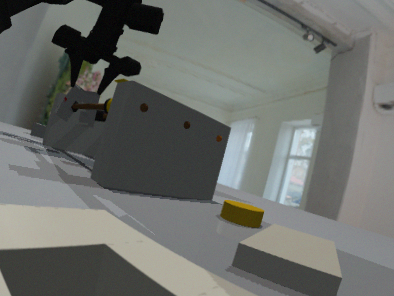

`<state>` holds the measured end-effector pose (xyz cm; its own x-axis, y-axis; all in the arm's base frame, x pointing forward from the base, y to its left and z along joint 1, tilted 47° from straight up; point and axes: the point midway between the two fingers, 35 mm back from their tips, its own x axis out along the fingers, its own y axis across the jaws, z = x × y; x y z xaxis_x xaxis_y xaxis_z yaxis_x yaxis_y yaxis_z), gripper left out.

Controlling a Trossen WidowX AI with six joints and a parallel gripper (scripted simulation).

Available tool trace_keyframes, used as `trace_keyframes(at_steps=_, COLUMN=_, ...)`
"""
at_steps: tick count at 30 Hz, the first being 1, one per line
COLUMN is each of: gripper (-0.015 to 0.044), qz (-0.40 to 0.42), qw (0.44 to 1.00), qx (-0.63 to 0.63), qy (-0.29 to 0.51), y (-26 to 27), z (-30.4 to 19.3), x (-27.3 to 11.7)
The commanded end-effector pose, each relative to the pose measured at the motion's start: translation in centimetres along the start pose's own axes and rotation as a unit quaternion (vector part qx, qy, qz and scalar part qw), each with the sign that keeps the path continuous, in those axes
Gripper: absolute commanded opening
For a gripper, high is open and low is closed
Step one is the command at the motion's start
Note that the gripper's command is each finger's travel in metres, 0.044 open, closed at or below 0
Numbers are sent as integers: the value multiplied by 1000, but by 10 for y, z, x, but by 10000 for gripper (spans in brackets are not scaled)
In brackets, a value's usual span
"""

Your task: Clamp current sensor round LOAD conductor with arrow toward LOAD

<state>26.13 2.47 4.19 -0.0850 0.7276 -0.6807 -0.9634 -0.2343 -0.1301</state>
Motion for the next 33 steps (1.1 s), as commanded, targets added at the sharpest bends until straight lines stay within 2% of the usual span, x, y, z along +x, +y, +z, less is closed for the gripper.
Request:
trace_keyframes(at_steps=1, gripper=0, qz=1, qw=1000, qx=0, qy=1, y=0, z=0, x=0)
trace_keyframes(at_steps=19, gripper=0, qz=1, qw=1000, qx=0, qy=1, y=0, z=0, x=0)
trace_keyframes(at_steps=33, gripper=368, qz=1, qw=1000, qx=0, qy=1, y=0, z=0, x=0)
